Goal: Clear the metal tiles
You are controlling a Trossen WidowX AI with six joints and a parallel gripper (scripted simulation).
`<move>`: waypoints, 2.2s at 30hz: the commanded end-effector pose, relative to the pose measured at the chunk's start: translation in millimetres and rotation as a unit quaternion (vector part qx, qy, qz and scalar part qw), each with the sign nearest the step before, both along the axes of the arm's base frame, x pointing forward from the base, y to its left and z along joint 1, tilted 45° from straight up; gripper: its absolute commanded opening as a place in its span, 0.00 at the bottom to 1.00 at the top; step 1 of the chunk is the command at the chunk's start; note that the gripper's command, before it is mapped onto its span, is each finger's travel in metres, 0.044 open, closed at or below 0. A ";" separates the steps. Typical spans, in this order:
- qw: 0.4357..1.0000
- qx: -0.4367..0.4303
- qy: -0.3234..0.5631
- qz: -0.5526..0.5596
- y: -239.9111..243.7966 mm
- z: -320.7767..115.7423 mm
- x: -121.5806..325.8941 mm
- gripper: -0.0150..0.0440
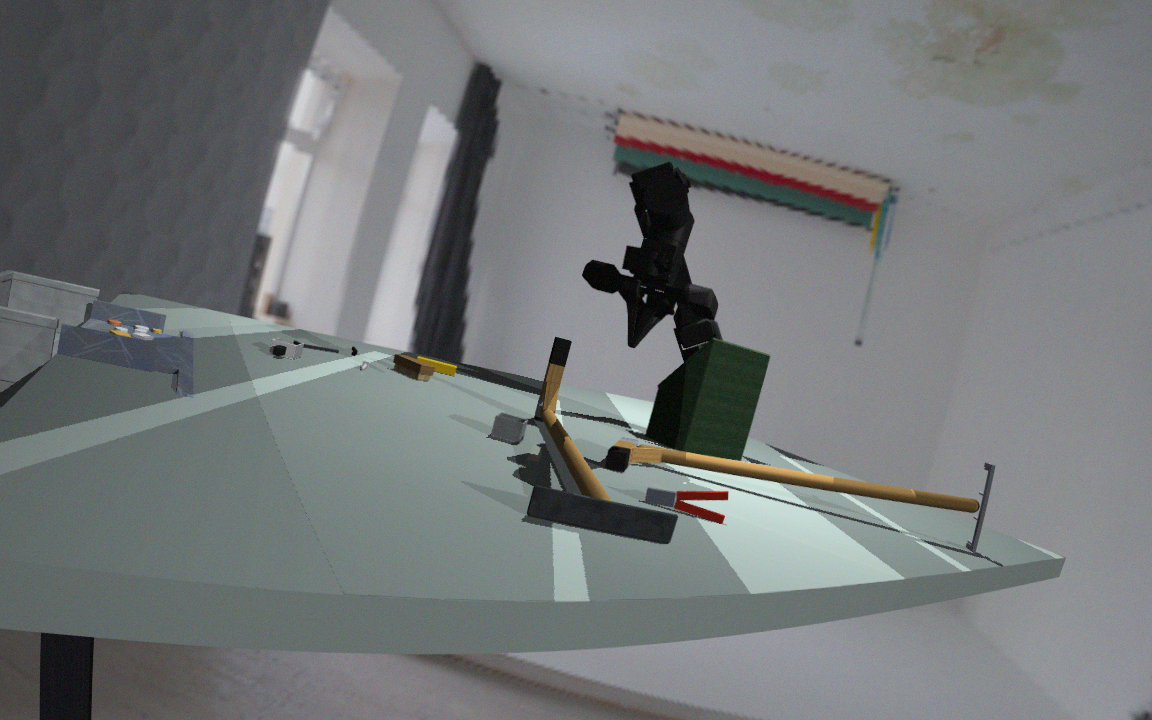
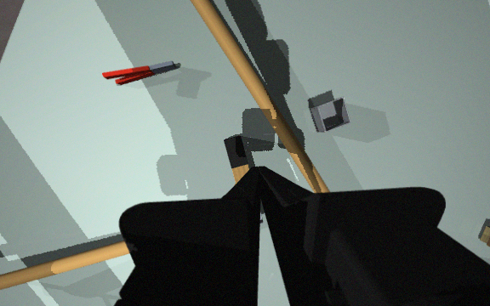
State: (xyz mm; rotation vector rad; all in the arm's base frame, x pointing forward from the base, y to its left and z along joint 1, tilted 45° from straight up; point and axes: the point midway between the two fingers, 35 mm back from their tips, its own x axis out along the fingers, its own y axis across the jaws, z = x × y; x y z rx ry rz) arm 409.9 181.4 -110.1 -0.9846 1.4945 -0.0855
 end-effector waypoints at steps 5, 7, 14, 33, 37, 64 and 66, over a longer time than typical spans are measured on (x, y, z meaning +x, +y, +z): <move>1.000 0.002 -0.013 -0.011 -1.9 -1.2 2.5 0.25; 1.000 0.003 -0.013 -0.012 -4.2 -4.3 3.2 0.25; 1.000 0.003 -0.015 -0.013 -15.8 -18.4 5.9 0.25; 1.000 0.003 -0.019 -0.018 -49.8 -56.1 8.9 0.25; 1.000 0.003 -0.020 -0.019 -57.3 -63.7 8.7 0.25; 0.999 -0.001 -0.027 -0.028 -109.0 -110.9 -0.7 0.25; 0.999 -0.001 -0.027 -0.028 -111.5 -112.9 -1.5 0.25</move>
